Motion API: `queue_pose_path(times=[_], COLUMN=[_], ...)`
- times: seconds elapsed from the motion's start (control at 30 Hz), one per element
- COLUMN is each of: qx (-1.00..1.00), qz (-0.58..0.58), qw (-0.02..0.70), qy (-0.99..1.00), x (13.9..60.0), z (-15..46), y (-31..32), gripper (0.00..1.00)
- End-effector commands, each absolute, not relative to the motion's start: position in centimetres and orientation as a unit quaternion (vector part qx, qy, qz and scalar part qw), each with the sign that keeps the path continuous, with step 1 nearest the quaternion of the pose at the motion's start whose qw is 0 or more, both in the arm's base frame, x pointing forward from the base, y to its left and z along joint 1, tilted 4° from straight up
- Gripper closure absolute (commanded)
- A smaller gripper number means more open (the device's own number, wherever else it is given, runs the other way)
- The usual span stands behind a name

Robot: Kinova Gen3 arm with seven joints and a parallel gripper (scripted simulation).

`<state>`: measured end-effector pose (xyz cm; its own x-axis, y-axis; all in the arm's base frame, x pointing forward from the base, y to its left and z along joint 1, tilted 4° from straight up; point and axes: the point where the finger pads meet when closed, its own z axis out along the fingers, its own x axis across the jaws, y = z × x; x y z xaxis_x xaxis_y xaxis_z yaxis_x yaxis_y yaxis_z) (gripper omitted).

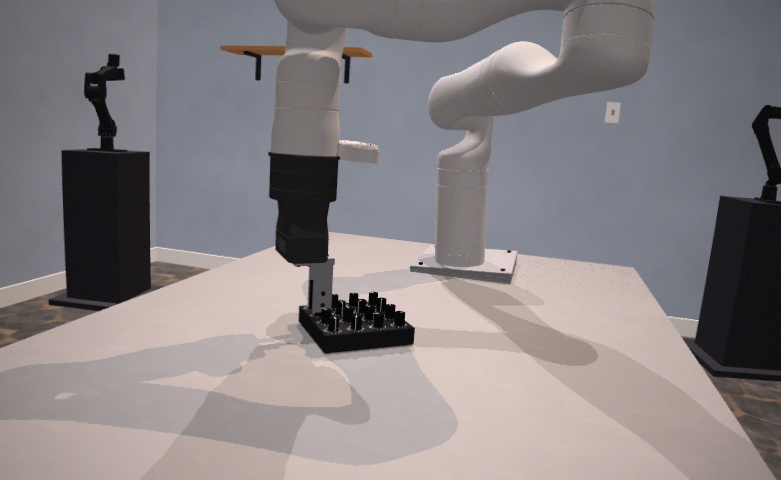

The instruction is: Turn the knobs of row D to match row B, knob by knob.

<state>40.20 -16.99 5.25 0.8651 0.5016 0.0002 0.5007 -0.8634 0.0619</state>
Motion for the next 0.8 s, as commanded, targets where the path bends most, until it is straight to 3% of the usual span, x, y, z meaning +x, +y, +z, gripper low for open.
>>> queue_pose_path(times=[0.0,0.77], qx=[0.967,0.988], qz=[0.009,0.012], qw=[0.030,0.029], qy=[0.254,0.150], x=[40.24,40.23], z=[5.32,5.32], y=[-17.01,-17.01], gripper=[0.70,0.70])
